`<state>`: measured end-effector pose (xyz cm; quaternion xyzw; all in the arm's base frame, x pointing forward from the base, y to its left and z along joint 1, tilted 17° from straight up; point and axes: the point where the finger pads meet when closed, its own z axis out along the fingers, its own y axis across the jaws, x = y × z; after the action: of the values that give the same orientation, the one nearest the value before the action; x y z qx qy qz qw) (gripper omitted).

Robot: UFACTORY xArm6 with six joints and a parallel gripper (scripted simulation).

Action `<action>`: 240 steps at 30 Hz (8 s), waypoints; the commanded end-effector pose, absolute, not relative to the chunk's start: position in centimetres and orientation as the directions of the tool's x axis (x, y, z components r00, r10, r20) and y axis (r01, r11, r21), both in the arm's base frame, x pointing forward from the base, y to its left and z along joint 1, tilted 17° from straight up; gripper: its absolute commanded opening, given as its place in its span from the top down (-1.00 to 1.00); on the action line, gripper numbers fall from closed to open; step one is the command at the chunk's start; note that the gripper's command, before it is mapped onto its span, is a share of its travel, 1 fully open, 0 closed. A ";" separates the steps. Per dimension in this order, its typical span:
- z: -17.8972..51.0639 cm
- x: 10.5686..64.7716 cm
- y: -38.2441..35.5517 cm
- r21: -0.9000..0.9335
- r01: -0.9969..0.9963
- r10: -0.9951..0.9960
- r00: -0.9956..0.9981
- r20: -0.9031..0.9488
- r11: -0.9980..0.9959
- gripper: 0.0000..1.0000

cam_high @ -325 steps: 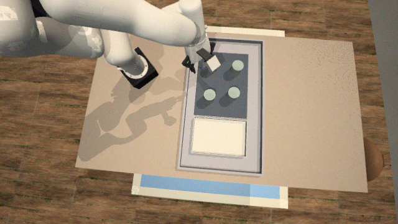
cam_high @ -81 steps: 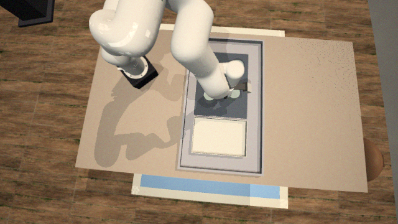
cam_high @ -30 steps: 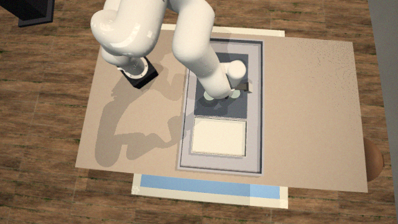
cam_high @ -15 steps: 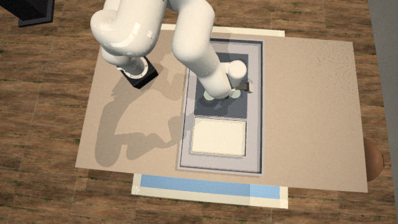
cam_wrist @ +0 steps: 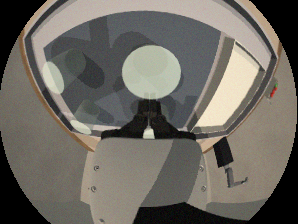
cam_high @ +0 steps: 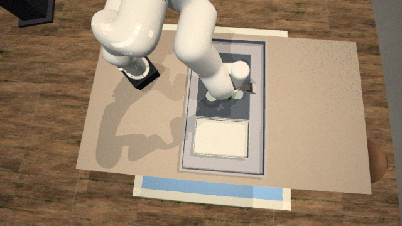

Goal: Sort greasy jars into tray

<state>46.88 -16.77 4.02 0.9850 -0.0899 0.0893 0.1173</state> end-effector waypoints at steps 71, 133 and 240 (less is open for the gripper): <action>3.5 45.1 -16.5 0.215 -0.198 -0.155 0.967 0.201 -0.956 1.00; 4.2 45.0 -16.3 0.215 -0.198 -0.155 0.967 0.201 -0.956 1.00; 0.4 50.3 -1.2 0.215 -0.198 -0.155 0.967 0.201 -0.956 1.00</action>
<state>50.16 -1.20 0.21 0.9849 -0.0899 0.0895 0.1179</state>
